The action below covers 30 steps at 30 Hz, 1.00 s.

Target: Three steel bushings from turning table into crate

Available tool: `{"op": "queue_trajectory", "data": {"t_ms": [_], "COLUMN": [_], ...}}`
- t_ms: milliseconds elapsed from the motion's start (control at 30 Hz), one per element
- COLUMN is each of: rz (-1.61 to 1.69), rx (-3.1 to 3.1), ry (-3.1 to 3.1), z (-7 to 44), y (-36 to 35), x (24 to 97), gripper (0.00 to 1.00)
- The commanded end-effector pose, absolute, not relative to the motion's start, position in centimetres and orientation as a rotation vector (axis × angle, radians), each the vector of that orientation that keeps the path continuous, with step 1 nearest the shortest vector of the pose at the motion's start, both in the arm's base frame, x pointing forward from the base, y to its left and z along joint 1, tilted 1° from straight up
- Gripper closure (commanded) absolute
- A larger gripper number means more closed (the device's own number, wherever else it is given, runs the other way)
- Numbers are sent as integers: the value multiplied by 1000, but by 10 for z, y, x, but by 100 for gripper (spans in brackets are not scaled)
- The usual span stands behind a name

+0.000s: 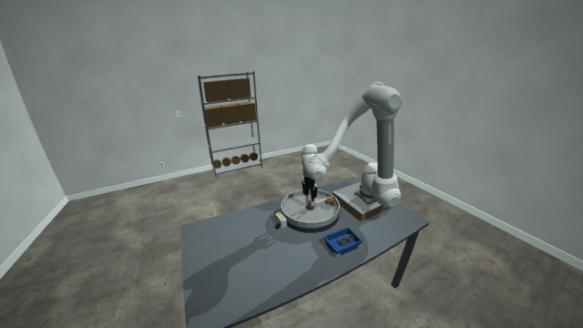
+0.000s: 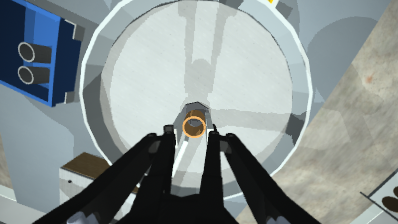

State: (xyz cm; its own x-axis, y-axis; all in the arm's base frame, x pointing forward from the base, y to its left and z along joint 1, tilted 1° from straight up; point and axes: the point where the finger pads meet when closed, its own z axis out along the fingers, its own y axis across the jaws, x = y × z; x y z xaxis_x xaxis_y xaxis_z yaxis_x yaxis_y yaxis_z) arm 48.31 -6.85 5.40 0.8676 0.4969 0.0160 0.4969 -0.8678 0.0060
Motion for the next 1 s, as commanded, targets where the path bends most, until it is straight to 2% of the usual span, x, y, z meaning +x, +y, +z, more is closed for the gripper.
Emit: {"op": "queue_trajectory", "data": {"t_ms": [0,967], "rz": [30,30], "rx": [3034,3034], "ry": [813,813], "z": [50,45], "y": [-69,-69], "x": [484,484], "gripper": [100,100]}}
